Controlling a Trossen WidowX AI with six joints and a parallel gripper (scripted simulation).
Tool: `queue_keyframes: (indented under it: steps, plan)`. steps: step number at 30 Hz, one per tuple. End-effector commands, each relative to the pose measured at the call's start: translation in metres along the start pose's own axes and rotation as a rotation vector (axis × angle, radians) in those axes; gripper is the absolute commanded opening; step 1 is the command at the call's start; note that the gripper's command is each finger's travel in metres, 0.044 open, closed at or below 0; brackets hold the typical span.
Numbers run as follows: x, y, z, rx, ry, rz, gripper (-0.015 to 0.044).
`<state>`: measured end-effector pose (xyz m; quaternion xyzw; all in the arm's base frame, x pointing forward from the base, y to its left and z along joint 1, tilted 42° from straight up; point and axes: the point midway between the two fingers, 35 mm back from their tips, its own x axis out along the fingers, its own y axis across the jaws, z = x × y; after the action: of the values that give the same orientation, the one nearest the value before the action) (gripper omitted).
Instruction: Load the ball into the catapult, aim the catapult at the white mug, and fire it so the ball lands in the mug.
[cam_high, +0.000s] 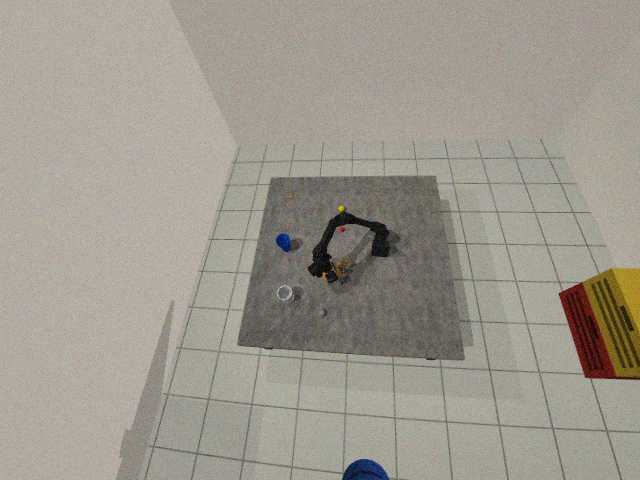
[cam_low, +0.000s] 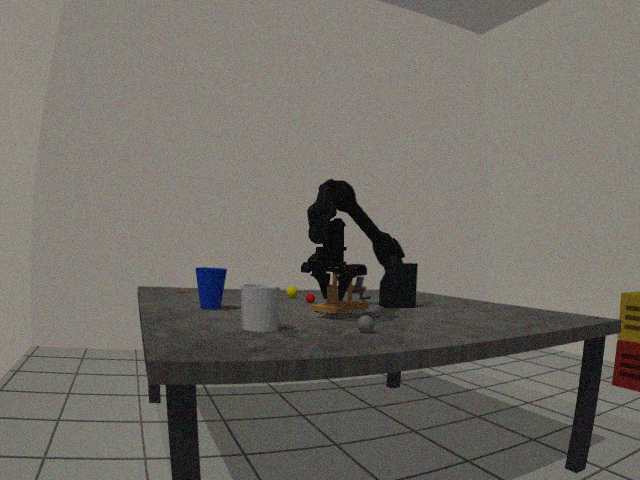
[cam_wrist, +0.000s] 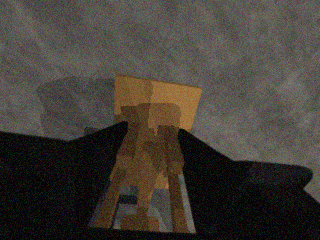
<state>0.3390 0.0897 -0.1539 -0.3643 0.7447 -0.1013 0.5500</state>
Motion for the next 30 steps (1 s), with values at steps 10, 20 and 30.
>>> queue_keyframes:
  steps: [10,20,30]
  plan:
    - [-0.023,-0.001,0.008,0.011,-0.041,0.004,0.0000]
    - [-0.006,-0.001,0.009,0.010,-0.041,0.003,0.0000]
    - [0.010,-0.001,0.010,0.009,-0.041,0.001,0.0000]
